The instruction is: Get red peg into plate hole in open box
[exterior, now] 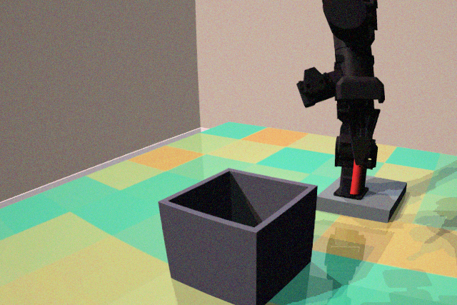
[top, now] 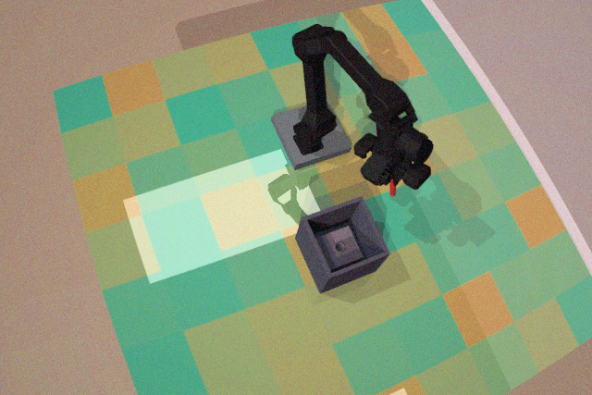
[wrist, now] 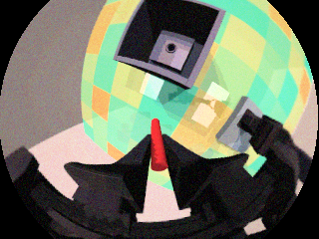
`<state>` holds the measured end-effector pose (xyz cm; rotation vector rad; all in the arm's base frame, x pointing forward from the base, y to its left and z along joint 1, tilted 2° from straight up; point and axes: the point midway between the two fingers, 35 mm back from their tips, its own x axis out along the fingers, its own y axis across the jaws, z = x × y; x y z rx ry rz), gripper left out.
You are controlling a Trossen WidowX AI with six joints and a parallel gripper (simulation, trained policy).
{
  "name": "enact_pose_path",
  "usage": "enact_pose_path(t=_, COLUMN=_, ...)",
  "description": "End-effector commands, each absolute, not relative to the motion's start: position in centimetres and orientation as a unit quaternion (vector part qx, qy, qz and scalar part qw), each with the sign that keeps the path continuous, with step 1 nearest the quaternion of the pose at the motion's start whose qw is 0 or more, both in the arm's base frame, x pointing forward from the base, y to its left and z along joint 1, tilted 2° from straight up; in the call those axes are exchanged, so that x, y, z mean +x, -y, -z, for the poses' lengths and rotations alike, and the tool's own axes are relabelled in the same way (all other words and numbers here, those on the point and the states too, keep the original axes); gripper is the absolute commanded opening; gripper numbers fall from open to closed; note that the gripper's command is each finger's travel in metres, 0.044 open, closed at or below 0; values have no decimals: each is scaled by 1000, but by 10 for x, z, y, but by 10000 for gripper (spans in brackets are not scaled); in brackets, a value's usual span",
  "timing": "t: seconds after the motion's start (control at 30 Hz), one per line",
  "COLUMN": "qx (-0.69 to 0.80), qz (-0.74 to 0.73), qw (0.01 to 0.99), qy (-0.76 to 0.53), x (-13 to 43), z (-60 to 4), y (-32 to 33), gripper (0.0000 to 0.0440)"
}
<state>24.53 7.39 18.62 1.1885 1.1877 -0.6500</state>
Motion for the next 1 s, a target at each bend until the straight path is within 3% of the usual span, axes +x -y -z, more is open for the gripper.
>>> enact_pose_path(t=0.0, qx=518, qz=288, qw=633, qy=-499, x=251, z=-199, y=-60, gripper=0)
enact_pose_path(t=0.97, qx=499, qz=379, qw=607, qy=-489, x=277, z=-186, y=35, gripper=0)
